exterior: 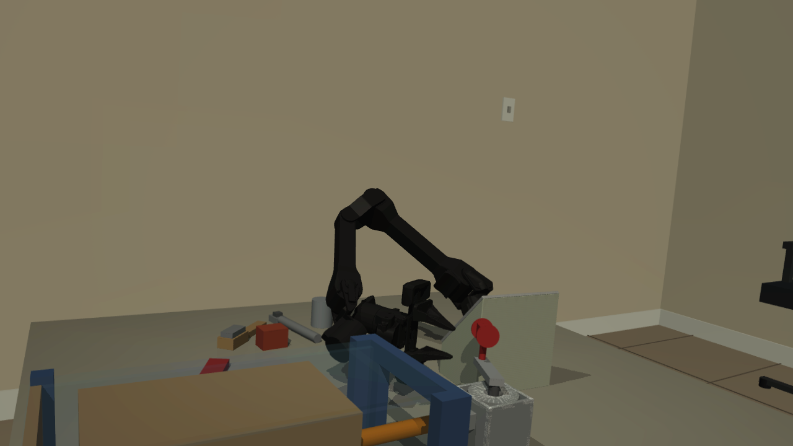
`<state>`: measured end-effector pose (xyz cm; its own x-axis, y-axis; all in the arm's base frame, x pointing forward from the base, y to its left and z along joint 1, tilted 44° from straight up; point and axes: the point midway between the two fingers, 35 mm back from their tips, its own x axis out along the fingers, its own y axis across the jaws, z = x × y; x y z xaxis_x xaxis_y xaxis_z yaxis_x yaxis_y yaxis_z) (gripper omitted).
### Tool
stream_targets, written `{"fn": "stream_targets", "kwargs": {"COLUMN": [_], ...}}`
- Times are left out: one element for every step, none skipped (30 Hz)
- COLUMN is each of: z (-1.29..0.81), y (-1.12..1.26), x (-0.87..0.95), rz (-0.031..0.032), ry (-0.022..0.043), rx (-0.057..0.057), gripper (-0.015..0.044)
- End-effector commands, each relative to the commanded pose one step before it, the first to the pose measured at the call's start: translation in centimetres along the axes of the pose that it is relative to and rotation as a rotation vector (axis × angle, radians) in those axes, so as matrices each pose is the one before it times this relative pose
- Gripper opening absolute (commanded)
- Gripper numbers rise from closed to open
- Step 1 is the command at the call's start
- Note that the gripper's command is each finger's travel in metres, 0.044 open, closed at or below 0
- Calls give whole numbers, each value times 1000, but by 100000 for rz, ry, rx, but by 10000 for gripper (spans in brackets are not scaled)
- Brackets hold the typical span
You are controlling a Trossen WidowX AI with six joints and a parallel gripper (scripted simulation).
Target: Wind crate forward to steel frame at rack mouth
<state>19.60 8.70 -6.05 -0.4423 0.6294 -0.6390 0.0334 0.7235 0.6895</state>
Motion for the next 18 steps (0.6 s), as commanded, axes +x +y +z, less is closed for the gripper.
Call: {"fn": "stream_targets", "kwargs": {"z": [236,113,113,88,18,-77,-154,-178,-138,-52,0,0,0,0,0,0,0,0], "y": [761,717,947,1229,1565,1468,1377,1086,683,234,0,0,0,0,0,0,0,0], "x": [-415,-50,-50,-40,-14,23,51,60,46,18,0,0,0,0,0,0,0,0], "rz": [-568,-127,-106,-42,87,211,301,302,218,79,0,0,0,0,0,0,0,0], "ry": [-456,-135,-142,-122,-49,69,171,212,170,65,0,0,0,0,0,0,0,0], "rx": [-815,105,117,119,106,63,32,11,1,0,0,0,0,0,0,0,0,0], "gripper": [240,240,240,240,240,240,240,240,240,240,240,240,240,240,240,240,240,240]}}
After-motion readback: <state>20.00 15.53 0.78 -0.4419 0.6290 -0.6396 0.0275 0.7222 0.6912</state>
